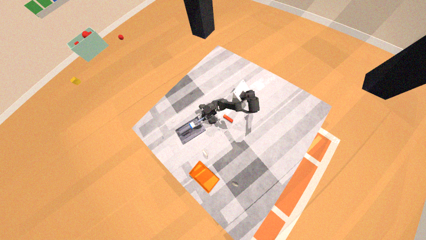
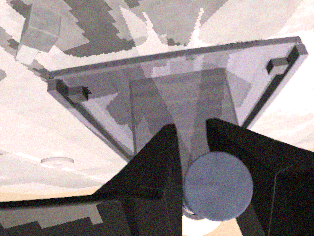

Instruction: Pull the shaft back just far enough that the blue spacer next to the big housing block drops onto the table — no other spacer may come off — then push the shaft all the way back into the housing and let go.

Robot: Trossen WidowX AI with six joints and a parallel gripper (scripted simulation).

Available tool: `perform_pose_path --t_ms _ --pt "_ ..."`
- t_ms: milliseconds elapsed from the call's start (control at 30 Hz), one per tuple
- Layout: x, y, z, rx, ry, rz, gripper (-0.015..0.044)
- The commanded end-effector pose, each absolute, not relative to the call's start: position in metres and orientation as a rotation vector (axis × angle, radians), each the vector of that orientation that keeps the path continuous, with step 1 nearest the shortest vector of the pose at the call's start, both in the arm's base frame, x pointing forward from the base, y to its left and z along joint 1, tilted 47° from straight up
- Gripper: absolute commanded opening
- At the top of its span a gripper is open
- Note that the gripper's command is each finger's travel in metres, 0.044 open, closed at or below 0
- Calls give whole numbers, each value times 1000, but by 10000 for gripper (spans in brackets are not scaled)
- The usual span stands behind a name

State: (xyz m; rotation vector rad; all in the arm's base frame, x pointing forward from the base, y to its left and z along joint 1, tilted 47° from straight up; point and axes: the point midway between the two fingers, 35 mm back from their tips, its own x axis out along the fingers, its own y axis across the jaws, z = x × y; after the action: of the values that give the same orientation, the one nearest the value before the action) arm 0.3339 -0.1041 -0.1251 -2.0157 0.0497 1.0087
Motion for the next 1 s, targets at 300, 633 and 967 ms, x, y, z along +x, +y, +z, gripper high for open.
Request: perform_pose_path --t_ms 300,633,967 --pt "332 -103 -125 -2018 46 1009 0" --pt "331 -103 -124 -2018 46 1009 0" --pt "330 -103 -124 -2018 46 1009 0"
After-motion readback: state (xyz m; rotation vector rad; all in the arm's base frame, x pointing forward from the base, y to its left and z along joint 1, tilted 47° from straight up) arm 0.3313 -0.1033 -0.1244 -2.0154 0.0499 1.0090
